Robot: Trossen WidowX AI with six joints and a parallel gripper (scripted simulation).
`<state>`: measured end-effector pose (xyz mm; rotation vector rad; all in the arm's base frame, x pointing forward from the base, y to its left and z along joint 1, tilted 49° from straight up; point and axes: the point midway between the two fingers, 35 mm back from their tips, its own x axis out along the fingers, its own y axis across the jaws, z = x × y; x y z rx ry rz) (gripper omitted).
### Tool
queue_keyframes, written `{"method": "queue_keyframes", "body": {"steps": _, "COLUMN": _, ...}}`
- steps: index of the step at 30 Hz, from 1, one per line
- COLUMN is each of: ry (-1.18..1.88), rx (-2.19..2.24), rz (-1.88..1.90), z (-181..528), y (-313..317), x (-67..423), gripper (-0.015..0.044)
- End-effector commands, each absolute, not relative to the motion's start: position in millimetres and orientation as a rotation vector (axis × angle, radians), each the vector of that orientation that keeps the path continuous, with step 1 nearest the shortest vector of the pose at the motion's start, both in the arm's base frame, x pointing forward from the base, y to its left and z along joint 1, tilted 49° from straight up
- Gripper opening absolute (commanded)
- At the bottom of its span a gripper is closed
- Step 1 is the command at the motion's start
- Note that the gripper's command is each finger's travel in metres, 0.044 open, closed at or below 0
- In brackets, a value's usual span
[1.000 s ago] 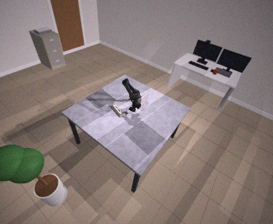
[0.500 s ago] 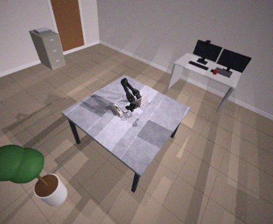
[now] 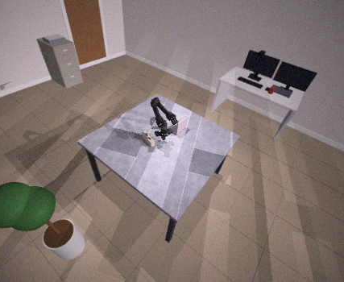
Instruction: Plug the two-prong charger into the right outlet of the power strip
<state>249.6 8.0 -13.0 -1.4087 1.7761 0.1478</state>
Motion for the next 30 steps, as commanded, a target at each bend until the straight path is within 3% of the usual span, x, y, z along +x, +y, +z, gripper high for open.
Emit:
{"method": "queue_keyframes", "body": {"steps": 1, "ry": 1.763, "rx": -1.347, "rz": 0.072, "z": -8, "y": 0, "x": 249, "gripper": 0.0000}}
{"method": "queue_keyframes", "body": {"steps": 30, "ry": 1.609, "rx": -0.844, "rz": -0.449, "z": 26, "y": -53, "x": 243, "gripper": 0.0000}}
